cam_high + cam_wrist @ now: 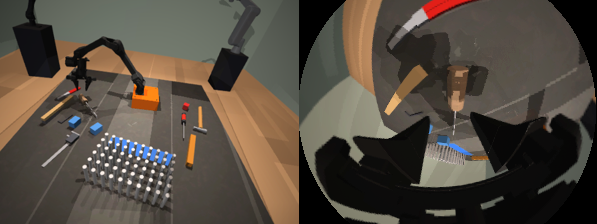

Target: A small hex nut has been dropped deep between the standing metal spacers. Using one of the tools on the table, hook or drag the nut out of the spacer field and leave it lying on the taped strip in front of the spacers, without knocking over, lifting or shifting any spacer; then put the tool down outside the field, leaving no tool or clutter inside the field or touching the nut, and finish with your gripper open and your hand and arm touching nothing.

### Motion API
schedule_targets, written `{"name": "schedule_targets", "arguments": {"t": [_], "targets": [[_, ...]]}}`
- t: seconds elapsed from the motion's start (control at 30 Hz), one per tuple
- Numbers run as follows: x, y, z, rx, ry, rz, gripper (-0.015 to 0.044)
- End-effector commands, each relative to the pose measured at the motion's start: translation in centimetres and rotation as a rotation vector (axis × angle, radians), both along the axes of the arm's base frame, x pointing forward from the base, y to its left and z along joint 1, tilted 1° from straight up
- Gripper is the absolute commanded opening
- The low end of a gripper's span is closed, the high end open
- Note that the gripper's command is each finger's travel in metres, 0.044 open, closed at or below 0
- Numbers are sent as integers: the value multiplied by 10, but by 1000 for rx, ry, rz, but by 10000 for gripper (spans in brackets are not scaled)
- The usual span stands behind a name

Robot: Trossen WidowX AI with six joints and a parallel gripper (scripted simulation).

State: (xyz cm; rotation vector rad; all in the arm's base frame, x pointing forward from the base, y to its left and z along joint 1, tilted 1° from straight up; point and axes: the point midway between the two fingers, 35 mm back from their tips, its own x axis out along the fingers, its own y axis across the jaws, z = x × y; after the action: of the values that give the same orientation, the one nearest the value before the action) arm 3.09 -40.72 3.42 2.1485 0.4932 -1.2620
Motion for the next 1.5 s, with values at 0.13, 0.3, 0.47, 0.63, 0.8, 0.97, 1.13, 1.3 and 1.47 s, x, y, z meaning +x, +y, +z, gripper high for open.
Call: {"name": "schedule_targets", "arguments": {"t": [0.13,0.3,0.47,0.63,0.8,0.97,1.13,1.3,1.47], "targets": [[0,0,-9,12,-4,-4,280],[0,0,-17,12,-4,-4,280],[0,-1,-25,12,-4,-4,280],[0,-1,-33,12,-4,-4,280],[0,-1,-42,12,-4,-4,280],[0,-1,-50,12,-4,-4,280],[1,-1,-58,12,-4,-4,280],[1,-1,-66,12,-4,-4,280],[1,0,-73,12,-4,-4,280]]}}
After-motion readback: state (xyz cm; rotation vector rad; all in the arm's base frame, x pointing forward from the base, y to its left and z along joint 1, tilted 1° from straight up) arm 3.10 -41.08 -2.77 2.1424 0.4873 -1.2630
